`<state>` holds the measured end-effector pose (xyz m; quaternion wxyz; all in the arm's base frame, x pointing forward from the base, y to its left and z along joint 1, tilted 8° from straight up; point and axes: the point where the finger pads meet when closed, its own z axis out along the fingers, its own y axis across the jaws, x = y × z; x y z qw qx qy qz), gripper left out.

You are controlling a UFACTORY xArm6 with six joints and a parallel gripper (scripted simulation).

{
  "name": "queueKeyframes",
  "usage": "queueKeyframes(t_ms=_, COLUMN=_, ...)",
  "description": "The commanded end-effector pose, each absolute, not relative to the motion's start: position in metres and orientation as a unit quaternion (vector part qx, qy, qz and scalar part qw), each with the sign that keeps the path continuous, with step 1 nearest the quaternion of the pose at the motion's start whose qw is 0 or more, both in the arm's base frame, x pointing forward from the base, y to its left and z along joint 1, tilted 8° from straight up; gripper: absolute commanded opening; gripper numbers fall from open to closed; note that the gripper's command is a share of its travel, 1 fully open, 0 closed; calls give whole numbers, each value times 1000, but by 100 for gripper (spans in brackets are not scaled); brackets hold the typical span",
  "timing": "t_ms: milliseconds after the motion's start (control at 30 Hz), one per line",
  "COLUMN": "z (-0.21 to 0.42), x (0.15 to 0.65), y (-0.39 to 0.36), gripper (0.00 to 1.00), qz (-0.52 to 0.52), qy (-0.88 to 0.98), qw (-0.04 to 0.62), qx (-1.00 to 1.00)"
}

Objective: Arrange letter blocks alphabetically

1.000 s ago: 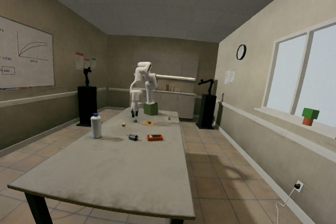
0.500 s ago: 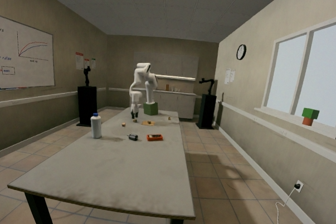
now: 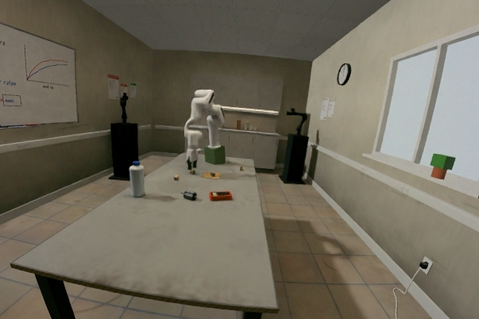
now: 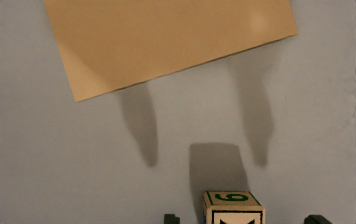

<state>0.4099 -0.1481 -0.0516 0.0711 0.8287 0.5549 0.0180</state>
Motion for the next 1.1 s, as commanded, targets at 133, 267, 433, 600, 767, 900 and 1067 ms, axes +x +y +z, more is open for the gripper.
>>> queueKeyframes(t_ms=133, z=-51, x=411, y=-148, gripper=69, qz=19, qy=555, qw=73, qx=829)
queueKeyframes(t_ms=267, z=-51, x=411, y=-148, gripper=69, qz=19, qy=555, qw=73, qx=829)
queueKeyframes(t_ms=433, z=-51, x=411, y=-148, gripper=69, qz=19, qy=555, qw=73, qx=829)
queueKeyframes(t_ms=600, z=-51, x=411, y=-148, gripper=69, qz=19, qy=555, qw=73, qx=829)
queueKeyframes(t_ms=767, z=-53, x=412, y=-149, gripper=69, qz=19, qy=555, qw=73, qx=829)
queueKeyframes(t_ms=900, z=-59, x=412, y=-149, gripper=69, qz=19, qy=555, qw=73, qx=829)
queueKeyframes(t_ms=1067, z=-70, x=413, y=-150, gripper=69, qz=19, qy=555, qw=73, qx=829)
